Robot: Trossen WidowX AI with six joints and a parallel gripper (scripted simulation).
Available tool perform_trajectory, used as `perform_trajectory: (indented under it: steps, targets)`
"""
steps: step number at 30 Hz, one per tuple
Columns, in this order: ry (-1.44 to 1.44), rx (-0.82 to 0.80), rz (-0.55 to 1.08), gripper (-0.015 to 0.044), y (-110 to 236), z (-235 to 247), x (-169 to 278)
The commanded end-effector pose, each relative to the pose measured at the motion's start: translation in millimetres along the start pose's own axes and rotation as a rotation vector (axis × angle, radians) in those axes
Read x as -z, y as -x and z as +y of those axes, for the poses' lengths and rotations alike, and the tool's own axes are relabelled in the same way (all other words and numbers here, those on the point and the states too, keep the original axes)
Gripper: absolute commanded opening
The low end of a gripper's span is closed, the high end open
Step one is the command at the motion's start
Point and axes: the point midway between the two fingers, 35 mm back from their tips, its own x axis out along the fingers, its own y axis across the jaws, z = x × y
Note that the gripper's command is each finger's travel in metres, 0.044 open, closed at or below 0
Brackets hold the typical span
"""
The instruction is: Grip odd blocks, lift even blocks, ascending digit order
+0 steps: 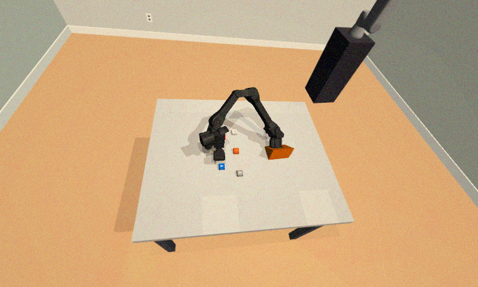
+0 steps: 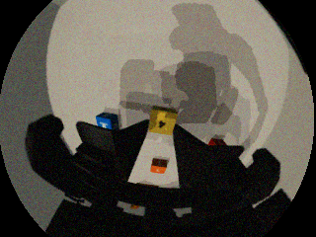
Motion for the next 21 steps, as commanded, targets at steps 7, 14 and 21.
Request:
perform_trajectory:
  steps: [7,14,21]
  targets:
    - [0.004,0.004,-0.001,0.0120,-0.6,-0.3,-0.2]
    - [0.005,0.004,-0.002,0.0120,-0.5,-0.4,-0.3]
    - [0.012,0.002,-0.004,0.0120,5.9,-0.8,-0.6]
